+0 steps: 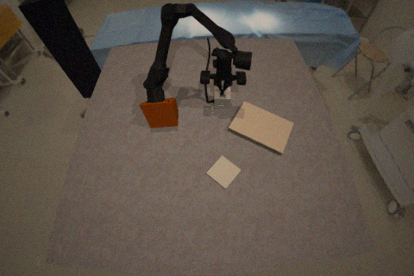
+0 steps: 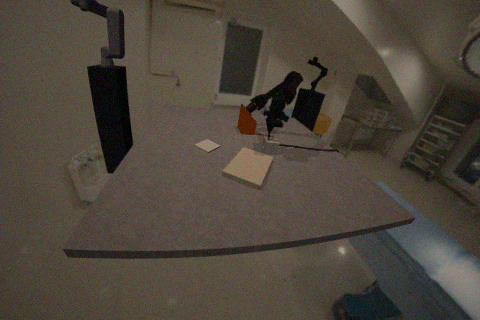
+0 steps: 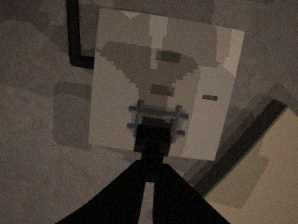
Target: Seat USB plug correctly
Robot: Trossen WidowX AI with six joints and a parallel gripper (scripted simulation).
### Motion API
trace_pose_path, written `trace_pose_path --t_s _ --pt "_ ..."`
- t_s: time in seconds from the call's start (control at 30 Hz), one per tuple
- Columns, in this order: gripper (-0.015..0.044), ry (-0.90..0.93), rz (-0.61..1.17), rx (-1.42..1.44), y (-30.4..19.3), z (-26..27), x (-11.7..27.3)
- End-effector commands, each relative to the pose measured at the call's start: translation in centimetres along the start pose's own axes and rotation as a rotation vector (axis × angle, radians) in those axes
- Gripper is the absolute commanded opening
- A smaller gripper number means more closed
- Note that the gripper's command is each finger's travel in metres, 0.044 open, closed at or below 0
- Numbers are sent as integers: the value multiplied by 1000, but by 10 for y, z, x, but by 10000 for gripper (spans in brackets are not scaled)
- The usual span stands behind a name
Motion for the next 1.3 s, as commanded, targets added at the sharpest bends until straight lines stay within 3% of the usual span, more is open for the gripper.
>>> trace_pose_path --t_s 0.0,0.9,1.27 --pt "0 -4 5 2 -1 -1 5" --pt "0 -3 4 -3 -1 -1 19" --pt "0 -2 0 -249 0 0 17"
Point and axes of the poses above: the point midway between the two fingers, 35 mm back from their tips, its own x axis back along the fingers, its own z axis across the jaws, y = z × x, the point moved 6 cm from there along x, back along the fingers, and after that the axes turned 2 degrees about -x, right-handed, at the moved point
